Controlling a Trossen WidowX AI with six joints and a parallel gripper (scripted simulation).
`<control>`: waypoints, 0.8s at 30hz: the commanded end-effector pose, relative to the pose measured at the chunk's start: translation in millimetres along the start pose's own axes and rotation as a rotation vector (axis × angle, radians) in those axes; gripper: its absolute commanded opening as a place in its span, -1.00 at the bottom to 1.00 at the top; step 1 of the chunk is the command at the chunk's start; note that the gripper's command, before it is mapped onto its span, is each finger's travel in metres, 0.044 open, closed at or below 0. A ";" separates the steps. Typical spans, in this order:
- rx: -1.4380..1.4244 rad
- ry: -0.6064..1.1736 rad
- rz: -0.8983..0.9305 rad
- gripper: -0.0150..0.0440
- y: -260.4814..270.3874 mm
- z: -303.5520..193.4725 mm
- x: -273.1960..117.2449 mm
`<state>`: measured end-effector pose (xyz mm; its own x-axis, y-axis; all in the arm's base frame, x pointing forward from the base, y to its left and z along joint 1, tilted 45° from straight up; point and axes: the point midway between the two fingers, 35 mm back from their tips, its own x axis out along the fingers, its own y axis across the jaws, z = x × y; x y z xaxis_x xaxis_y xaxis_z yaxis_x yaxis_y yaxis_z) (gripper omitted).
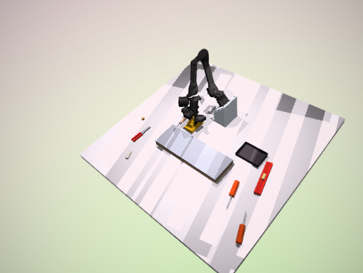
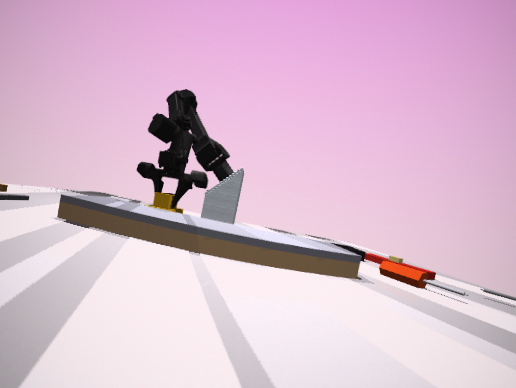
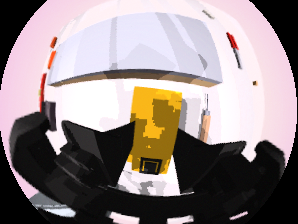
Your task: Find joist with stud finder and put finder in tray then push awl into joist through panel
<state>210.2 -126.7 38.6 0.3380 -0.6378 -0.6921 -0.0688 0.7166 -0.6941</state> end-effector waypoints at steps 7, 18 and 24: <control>0.011 -0.007 -0.002 -0.49 0.0 16.0 -39.5; 0.005 -0.017 -0.022 -0.49 -3.9 18.9 -82.1; 0.004 -0.018 -0.022 -0.49 -5.8 23.1 -83.4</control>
<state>200.8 -73.2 98.0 0.3462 -0.6456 -0.6807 -0.0683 0.7063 -0.7046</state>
